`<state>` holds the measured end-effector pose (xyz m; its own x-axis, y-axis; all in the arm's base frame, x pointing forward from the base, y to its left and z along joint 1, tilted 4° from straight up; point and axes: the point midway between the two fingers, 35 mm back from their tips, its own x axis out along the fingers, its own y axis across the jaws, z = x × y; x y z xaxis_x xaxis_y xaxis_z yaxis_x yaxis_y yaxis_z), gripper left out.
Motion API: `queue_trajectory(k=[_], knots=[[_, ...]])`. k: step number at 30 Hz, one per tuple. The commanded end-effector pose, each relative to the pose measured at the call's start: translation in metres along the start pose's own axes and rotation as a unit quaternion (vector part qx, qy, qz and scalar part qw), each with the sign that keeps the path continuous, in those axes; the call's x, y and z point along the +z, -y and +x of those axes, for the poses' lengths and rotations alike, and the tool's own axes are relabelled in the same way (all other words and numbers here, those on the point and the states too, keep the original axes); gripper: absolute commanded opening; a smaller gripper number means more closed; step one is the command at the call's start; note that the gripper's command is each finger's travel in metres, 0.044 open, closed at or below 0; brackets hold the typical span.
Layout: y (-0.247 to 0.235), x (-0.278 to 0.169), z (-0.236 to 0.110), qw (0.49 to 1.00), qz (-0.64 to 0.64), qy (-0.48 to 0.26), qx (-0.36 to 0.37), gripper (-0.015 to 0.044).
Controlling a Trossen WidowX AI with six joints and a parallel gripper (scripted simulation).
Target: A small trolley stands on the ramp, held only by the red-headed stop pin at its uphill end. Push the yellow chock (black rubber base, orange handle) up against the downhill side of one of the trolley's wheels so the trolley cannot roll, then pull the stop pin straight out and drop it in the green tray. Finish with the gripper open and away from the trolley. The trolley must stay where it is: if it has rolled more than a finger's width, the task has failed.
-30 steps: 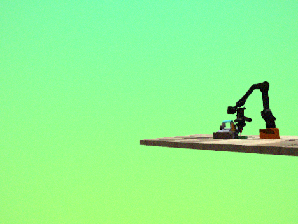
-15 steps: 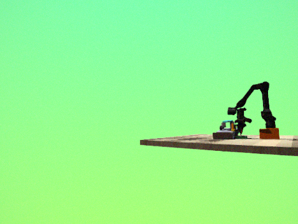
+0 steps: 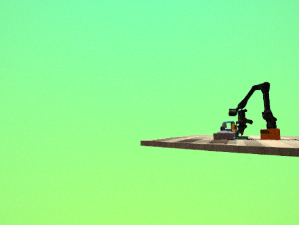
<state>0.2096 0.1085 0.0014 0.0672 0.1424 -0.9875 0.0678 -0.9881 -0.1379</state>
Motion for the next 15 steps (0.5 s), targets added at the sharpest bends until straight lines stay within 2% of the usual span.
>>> queue_trajectory(k=[1,15], knots=[[-0.0017,0.0003,0.0017,1.0,-0.002,0.002,-0.002,0.019],[-0.0102,0.0004,0.0065,1.0,-0.002,0.002,-0.001,0.019]])
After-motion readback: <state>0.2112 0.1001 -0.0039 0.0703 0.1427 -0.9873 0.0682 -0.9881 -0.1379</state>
